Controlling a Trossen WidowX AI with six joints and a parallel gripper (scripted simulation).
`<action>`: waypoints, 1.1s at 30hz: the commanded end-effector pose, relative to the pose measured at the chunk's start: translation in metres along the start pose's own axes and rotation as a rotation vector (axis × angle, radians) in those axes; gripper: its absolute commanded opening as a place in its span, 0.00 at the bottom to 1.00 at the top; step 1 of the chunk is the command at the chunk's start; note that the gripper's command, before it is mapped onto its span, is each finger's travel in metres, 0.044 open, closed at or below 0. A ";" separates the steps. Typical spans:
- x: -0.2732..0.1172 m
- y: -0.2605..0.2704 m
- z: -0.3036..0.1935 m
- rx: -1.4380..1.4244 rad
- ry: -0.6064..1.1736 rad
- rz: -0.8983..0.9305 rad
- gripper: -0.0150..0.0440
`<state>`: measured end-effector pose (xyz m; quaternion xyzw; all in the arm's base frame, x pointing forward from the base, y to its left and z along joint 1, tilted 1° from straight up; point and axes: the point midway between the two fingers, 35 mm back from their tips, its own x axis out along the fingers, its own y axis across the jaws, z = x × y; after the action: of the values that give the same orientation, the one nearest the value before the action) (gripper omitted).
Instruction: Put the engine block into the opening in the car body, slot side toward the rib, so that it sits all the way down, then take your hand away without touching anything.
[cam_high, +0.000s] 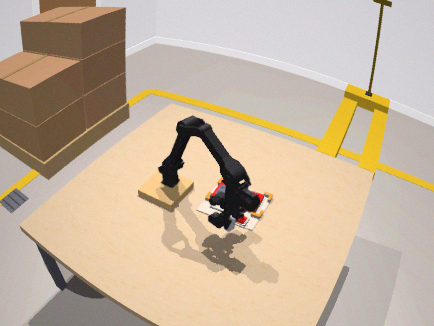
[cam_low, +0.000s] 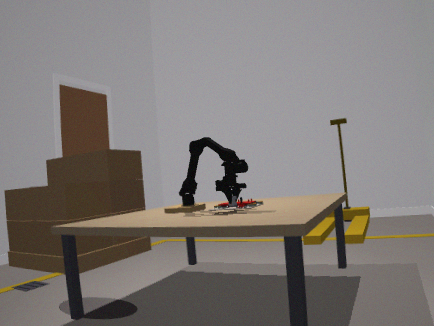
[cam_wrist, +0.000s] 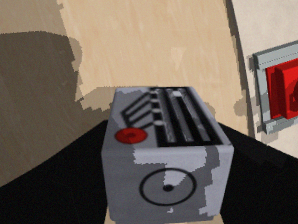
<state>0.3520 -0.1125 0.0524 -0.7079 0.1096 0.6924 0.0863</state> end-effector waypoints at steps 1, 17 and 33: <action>-0.015 -0.001 -0.005 0.000 0.011 -0.004 0.25; -0.066 -0.003 -0.008 0.000 0.012 -0.004 0.25; -0.109 -0.004 -0.003 0.000 0.011 -0.005 0.25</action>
<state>0.3538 -0.1064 0.1547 -0.7093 0.1075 0.6915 0.0841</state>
